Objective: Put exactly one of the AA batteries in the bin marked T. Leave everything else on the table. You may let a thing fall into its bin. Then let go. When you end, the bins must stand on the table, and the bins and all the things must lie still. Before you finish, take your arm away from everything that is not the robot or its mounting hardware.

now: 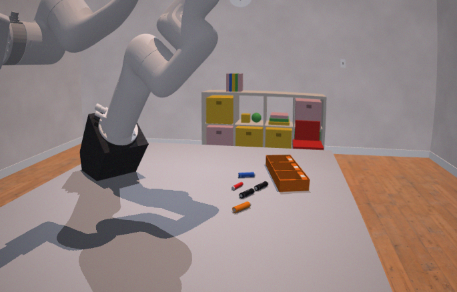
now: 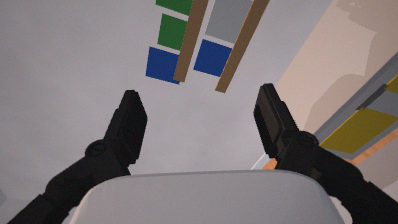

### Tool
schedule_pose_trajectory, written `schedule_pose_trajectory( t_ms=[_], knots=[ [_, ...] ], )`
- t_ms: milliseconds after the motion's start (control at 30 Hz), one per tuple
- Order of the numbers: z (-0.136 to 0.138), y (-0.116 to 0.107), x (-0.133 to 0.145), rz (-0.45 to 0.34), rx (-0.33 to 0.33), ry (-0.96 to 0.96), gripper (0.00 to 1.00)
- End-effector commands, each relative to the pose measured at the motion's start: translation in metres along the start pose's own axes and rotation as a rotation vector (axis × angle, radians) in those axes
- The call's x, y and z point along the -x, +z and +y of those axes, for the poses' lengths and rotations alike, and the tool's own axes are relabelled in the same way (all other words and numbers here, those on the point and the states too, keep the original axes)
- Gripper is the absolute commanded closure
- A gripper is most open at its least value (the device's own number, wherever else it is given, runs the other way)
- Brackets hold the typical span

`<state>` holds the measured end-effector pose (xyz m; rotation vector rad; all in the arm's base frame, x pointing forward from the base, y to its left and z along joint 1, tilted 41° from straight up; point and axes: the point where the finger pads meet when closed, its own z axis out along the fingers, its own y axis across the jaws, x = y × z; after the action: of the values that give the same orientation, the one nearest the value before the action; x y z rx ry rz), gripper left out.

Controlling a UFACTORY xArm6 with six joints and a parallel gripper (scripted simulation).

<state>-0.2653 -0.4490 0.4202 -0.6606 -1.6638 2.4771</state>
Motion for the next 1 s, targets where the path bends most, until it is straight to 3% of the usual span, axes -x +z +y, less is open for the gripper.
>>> schedule_pose_trajectory(
  t_ms=[0,533,567,967],
  knots=[
    [-0.002,0.001,0.000,0.000,-0.003,-0.001,0.00],
    [-0.002,0.001,0.000,0.000,-0.003,-0.001,0.00],
    [0.006,0.000,0.003,0.000,-0.003,-0.001,0.93],
    [0.100,-0.004,0.037,0.000,-0.003,0.000,0.93]
  ],
)
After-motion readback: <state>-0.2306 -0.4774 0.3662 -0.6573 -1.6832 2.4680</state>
